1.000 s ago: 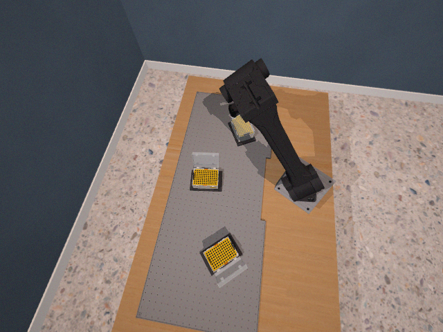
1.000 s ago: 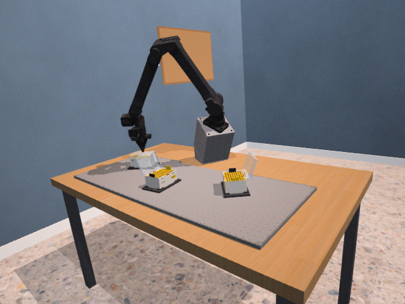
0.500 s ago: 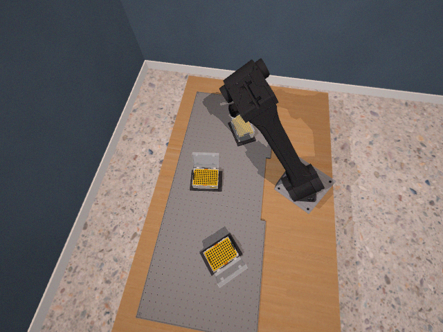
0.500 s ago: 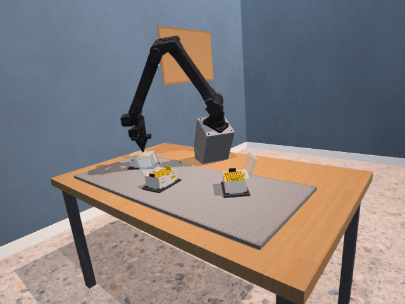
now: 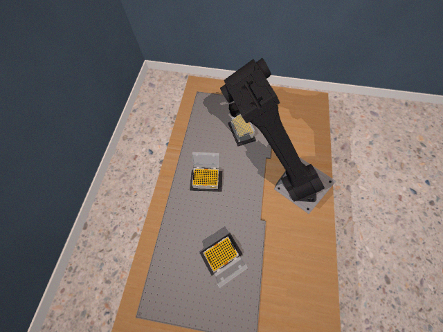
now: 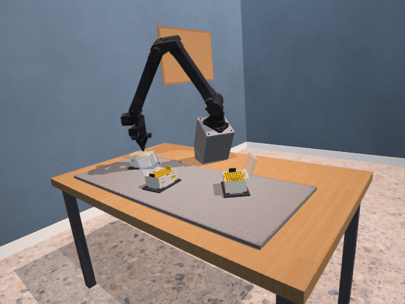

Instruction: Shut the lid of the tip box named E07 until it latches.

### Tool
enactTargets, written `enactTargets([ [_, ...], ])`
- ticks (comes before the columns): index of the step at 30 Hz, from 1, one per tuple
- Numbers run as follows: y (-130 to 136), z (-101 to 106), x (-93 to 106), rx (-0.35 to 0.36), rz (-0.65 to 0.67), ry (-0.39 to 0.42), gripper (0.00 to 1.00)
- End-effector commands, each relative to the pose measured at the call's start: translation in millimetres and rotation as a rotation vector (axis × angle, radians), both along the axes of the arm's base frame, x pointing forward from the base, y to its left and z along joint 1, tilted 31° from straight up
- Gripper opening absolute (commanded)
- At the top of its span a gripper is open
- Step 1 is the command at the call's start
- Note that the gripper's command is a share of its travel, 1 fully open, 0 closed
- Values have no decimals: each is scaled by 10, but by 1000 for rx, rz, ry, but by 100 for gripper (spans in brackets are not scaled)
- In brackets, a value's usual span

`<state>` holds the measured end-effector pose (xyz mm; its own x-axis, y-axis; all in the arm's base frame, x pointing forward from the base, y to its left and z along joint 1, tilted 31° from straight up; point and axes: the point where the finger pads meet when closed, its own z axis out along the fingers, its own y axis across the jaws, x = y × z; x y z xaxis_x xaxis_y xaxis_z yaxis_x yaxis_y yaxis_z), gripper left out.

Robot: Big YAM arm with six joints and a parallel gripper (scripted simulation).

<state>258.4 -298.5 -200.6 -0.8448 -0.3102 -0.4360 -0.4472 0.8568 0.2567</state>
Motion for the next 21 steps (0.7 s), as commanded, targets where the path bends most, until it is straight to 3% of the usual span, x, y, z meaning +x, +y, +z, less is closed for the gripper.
enactTargets([
  [1,71,20,-53,16,14,9,0],
  [15,-150,296,-136,-5,-4,-2,0],
  [18,-84,249,-109,8,11,4,0],
  [21,-245,369,-113,-18,-2,-9,0],
])
